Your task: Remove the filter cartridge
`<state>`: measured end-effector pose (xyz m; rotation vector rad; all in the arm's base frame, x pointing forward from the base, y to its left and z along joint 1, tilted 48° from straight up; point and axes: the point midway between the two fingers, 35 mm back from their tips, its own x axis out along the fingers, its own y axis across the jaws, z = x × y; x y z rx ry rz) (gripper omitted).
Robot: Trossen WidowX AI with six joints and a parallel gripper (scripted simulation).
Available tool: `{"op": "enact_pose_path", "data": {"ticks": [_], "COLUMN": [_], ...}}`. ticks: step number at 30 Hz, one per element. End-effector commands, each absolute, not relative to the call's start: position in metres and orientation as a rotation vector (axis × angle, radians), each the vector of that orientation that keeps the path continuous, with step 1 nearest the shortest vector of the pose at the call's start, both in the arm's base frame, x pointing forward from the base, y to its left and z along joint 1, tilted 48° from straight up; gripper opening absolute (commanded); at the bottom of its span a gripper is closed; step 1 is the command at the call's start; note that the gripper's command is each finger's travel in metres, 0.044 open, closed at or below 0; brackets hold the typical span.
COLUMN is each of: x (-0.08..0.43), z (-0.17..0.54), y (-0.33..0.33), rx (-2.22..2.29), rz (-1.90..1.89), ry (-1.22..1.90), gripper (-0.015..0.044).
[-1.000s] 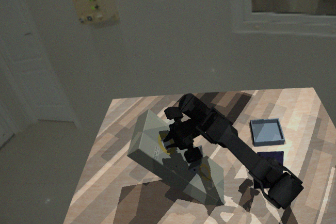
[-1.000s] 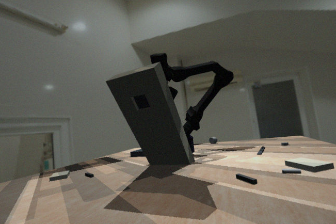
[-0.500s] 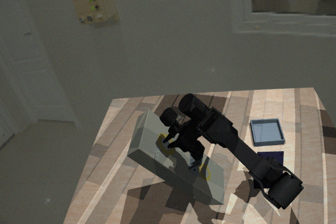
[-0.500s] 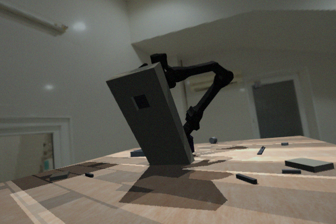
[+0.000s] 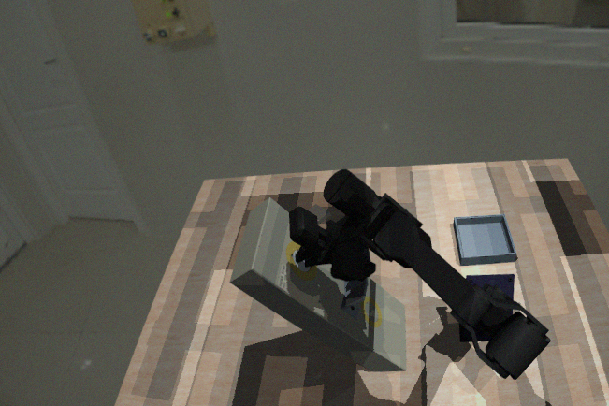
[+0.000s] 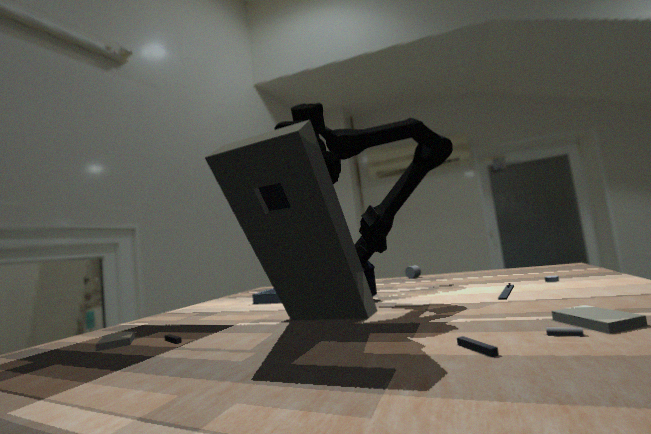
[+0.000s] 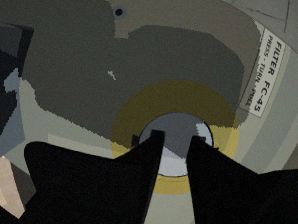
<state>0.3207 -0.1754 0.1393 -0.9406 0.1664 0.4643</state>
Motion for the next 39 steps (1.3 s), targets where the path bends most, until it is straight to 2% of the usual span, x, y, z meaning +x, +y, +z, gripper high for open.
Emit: {"op": "enact_pose_path", "data": {"ticks": [1, 6, 23, 39], "x": [0.326, 0.321, 0.259, 0.252], "z": [0.137, 0.138, 0.162, 0.154], "y": [-0.173, -0.176, -0.198, -0.189], "rx": [-1.083, -1.039, -0.945, -0.940], "rz": [0.484, 0.483, 0.472, 0.469], "ry": [0.145, 0.160, 0.183, 0.182], "gripper": [0.0000, 0.0000, 0.0000, 0.0000]}}
